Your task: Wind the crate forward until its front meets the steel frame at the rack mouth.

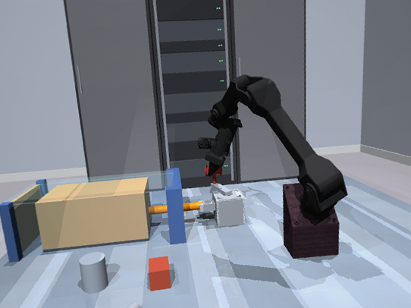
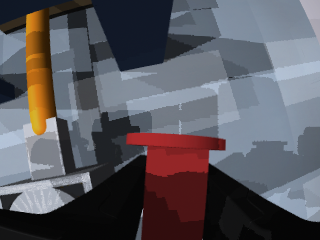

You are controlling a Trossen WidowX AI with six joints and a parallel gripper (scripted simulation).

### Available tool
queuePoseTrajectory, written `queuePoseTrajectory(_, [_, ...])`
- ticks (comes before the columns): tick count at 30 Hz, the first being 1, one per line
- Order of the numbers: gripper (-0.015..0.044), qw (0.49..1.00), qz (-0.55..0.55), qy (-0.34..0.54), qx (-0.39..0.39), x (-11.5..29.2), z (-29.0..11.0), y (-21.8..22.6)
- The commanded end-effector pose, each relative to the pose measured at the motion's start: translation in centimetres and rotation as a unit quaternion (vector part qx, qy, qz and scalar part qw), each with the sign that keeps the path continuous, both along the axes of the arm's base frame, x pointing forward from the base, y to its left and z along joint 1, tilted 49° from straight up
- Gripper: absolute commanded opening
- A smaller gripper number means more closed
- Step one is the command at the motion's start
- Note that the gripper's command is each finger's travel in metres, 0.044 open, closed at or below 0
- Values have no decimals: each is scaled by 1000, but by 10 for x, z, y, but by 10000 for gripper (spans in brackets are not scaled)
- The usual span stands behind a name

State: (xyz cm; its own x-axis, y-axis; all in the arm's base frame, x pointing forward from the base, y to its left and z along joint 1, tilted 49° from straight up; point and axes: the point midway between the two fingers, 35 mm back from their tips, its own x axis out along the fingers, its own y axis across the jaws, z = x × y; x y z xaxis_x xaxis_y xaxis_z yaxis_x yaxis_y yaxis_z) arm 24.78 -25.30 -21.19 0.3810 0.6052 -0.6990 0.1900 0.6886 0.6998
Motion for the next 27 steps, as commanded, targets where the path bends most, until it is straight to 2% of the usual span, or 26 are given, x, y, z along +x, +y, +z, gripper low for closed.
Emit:
queuePoseTrajectory(1, [0, 1000, 8, -19, 8, 21, 7, 12])
queuePoseTrajectory(27, [0, 1000, 8, -19, 9, 43, 23, 28])
